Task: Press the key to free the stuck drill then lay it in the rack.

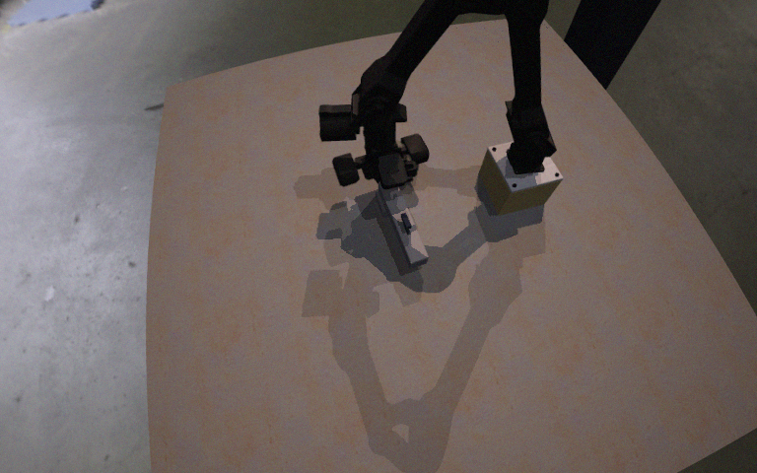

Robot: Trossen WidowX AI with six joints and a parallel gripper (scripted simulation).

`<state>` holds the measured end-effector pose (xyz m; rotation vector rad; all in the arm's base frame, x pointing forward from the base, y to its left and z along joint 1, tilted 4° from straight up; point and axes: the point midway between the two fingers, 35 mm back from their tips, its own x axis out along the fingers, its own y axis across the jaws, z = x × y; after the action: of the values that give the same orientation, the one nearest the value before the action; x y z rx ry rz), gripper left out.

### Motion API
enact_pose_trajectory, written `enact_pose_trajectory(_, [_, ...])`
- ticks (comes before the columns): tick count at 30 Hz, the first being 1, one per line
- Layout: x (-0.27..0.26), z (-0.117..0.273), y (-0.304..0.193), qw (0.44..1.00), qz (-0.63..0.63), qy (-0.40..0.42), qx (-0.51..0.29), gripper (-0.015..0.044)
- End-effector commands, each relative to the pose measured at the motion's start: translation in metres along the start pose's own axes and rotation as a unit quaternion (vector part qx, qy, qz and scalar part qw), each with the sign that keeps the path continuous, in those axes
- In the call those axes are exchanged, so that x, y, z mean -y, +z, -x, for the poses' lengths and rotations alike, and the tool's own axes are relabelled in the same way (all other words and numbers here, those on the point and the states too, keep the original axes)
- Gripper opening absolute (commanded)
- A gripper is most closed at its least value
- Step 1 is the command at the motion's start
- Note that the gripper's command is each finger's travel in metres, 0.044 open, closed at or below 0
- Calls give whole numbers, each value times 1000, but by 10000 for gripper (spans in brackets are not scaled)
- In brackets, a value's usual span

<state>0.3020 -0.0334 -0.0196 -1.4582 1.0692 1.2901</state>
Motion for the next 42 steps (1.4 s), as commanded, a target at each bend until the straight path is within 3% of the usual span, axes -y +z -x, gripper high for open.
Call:
enact_pose_trajectory(1, [1, 0, 0, 1000, 0, -1, 0, 0])
enact_pose_trajectory(34, [1, 3, -45, 1000, -1, 2, 0, 0])
enact_pose_trajectory(42, [0, 3, -41, 1000, -3, 2, -1, 210])
